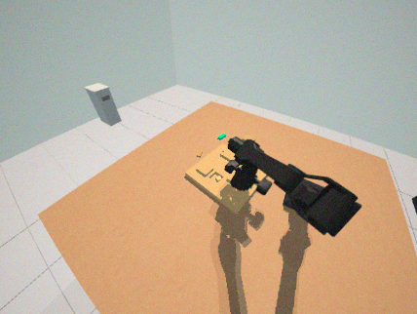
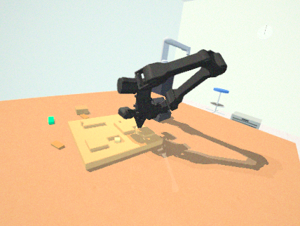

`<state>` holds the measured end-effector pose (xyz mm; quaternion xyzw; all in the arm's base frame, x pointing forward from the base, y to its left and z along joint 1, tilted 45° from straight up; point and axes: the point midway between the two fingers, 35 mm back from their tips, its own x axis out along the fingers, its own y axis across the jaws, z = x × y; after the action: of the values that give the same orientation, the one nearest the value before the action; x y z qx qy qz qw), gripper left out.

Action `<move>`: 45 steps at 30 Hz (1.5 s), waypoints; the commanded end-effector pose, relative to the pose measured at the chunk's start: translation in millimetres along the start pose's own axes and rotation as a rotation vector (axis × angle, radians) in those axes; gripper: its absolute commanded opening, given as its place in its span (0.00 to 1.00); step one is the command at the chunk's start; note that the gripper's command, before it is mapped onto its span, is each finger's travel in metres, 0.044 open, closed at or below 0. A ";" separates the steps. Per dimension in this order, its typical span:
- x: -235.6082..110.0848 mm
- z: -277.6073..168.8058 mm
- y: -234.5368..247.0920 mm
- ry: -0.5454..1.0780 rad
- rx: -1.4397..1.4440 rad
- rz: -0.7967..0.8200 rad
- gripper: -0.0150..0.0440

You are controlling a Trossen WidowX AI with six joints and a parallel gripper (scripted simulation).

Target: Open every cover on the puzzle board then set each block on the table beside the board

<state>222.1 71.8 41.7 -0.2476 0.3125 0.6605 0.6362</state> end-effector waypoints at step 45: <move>-23.8 29.8 2.2 -0.012 0.000 0.005 0.25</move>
<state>223.1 80.1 76.0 -0.2417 0.3101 0.6635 0.6366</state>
